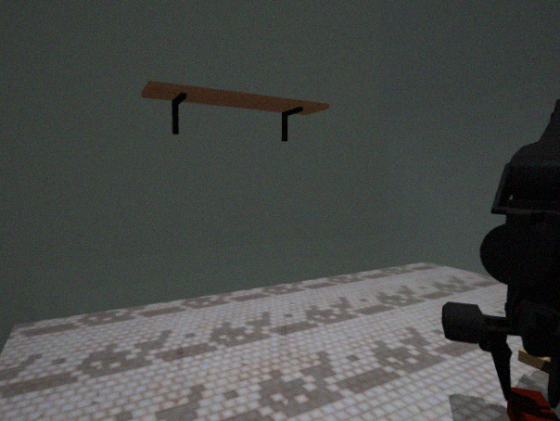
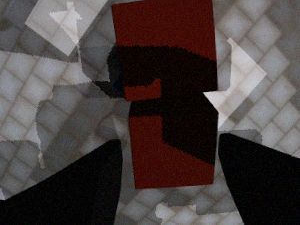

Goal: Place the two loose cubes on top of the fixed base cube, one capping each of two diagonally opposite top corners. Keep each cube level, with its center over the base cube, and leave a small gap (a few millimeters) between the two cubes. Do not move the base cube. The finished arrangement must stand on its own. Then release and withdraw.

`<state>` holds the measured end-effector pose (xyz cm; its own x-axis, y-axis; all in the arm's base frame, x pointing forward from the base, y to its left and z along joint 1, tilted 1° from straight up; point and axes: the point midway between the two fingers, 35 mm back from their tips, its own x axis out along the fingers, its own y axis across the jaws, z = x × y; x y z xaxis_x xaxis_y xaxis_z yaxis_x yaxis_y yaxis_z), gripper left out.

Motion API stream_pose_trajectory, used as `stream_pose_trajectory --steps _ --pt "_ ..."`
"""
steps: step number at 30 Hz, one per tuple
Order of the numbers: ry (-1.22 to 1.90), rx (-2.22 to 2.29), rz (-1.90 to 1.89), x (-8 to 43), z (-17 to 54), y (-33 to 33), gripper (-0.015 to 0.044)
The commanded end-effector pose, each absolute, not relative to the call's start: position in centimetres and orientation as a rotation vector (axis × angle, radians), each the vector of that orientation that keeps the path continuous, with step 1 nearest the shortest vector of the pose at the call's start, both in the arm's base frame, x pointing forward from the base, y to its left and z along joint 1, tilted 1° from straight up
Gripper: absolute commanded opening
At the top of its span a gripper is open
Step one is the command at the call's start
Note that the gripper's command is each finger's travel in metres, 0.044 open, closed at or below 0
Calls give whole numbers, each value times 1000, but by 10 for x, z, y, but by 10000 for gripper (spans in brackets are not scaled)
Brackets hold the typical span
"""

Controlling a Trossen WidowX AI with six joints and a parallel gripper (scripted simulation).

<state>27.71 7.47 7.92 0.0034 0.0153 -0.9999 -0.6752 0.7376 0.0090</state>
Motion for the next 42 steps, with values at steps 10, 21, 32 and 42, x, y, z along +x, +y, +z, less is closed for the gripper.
stream_pose_trajectory --steps 10,21,32,42 --pt "1478 -569 589 278 100 74 205" --pt "1478 -569 589 278 116 74 205" --pt "1478 -569 589 278 133 74 205" --pt "1480 -566 586 277 141 74 310"
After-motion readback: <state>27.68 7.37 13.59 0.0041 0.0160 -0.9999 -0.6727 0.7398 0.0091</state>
